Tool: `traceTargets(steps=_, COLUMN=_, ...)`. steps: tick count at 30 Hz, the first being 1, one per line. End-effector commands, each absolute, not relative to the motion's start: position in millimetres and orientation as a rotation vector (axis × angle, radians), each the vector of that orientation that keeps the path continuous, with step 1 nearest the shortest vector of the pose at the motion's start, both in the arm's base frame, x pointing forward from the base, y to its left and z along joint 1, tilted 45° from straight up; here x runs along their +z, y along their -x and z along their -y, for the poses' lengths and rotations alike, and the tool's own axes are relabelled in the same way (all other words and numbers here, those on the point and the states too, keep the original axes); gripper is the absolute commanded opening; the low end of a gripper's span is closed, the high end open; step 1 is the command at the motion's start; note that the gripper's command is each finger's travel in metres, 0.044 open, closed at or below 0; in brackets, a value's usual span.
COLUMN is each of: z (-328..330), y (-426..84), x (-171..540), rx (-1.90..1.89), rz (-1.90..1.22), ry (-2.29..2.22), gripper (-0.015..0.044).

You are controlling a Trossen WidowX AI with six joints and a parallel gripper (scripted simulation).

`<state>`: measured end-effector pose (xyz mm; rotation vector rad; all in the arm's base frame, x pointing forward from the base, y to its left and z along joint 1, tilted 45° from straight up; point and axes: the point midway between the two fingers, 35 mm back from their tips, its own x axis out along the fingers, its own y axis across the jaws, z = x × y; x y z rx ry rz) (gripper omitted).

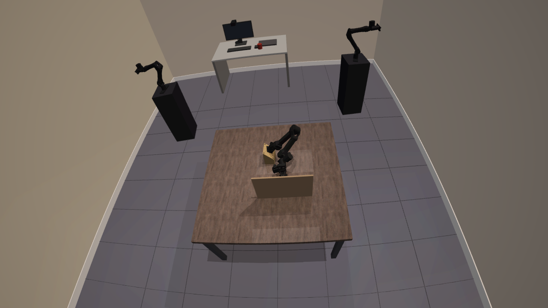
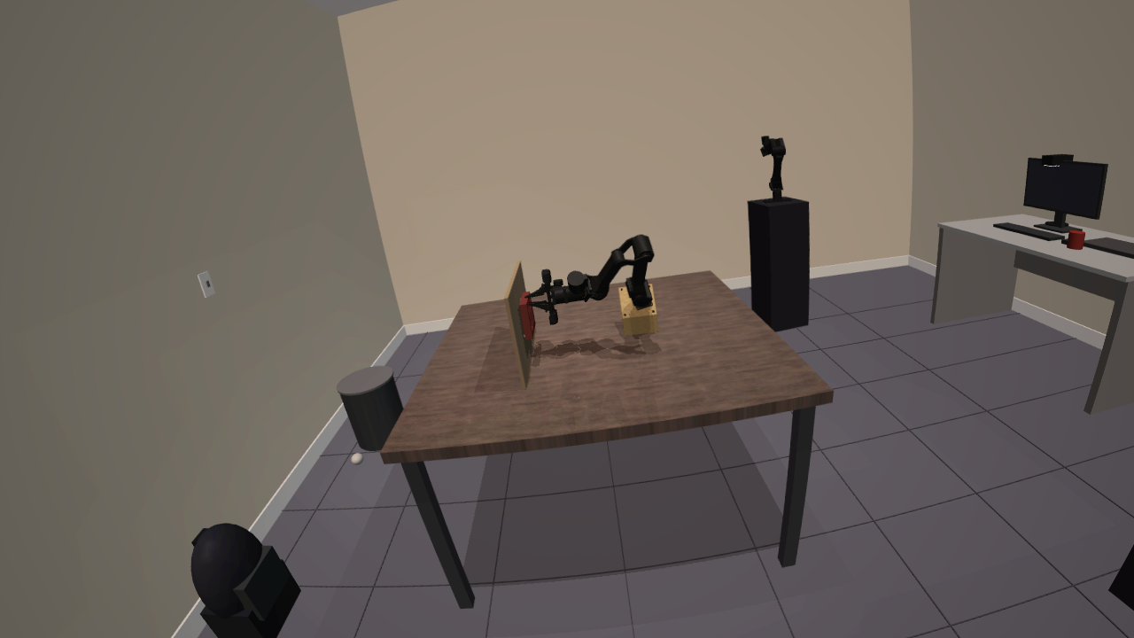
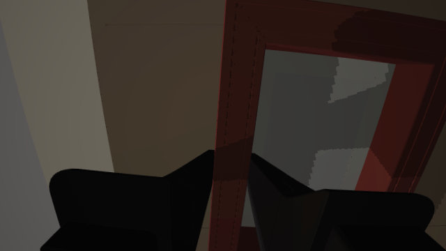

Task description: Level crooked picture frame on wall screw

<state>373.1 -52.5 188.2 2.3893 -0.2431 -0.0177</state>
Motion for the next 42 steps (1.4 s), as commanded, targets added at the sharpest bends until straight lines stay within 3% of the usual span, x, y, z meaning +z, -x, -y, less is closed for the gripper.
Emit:
traceTargets(steps=1, z=52, y=-373, x=188, rx=-0.021, rz=0.242, ry=-2.366, gripper=0.0)
traceTargets(steps=10, z=52, y=-373, x=188, rx=-0.026, rz=0.24, ry=-2.33, gripper=0.0)
traceTargets(steps=20, z=52, y=-373, x=188, rx=-0.024, rz=0.24, ry=-2.34, gripper=0.026)
traceTargets(steps=25, z=51, y=-368, x=190, rx=-0.023, rz=0.241, ry=-2.347, gripper=0.026)
traceTargets(steps=37, z=32, y=-280, x=182, rx=-0.014, rz=0.255, ry=-2.471, gripper=0.026)
traceTargets(steps=42, z=34, y=-284, x=186, rx=-0.01, rz=0.251, ry=-2.462, gripper=0.026)
